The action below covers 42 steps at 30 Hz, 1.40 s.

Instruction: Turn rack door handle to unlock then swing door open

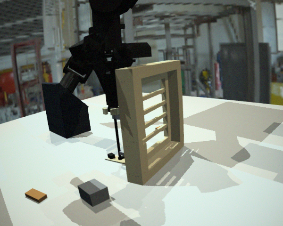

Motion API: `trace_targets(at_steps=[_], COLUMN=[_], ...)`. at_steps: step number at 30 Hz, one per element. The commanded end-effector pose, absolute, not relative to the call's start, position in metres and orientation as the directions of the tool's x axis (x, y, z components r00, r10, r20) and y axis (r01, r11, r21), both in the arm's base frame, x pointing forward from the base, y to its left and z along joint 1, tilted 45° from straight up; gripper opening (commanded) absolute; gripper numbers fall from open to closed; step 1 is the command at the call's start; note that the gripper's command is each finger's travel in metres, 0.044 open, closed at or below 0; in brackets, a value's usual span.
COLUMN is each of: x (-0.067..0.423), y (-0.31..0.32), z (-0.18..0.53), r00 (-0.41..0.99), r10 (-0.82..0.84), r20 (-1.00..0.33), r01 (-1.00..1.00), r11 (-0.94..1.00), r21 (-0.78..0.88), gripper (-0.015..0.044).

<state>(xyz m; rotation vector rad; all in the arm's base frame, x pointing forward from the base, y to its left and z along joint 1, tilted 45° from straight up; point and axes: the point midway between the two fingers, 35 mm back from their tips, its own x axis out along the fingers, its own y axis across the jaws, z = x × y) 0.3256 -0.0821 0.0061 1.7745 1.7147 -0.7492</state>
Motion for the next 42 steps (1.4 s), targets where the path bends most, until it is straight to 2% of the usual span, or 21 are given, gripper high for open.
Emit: trace_targets(at_steps=[1, 12, 22, 23, 26, 33, 42], x=[0.3258, 0.3258, 0.3258, 0.3258, 0.3258, 0.3258, 0.3258], y=[-0.0808, -0.0808, -0.0808, -0.0808, -0.0808, -0.0808, -0.0808], z=[0.0064, 0.0064, 0.0064, 0.0064, 0.0064, 0.0065, 0.0065], r00=[0.03, 0.03, 0.03, 0.03, 0.03, 0.03, 0.03], r10=[0.694, 0.694, 0.694, 0.694, 0.694, 0.694, 0.694], r20=[-0.719, -0.719, -0.719, -0.719, -0.719, -0.719, -0.719], r01=[0.992, 0.992, 0.992, 0.992, 0.998, 0.956, 0.736], r11=[-0.109, -0.109, -0.109, -0.109, -0.056, 0.191, 0.471], r21=[-0.064, -0.064, -0.064, -0.064, -0.012, 0.225, 0.486], gripper=[0.0021, 0.0021, 0.0284, 0.0293, 0.0293, 0.0293, 0.0293])
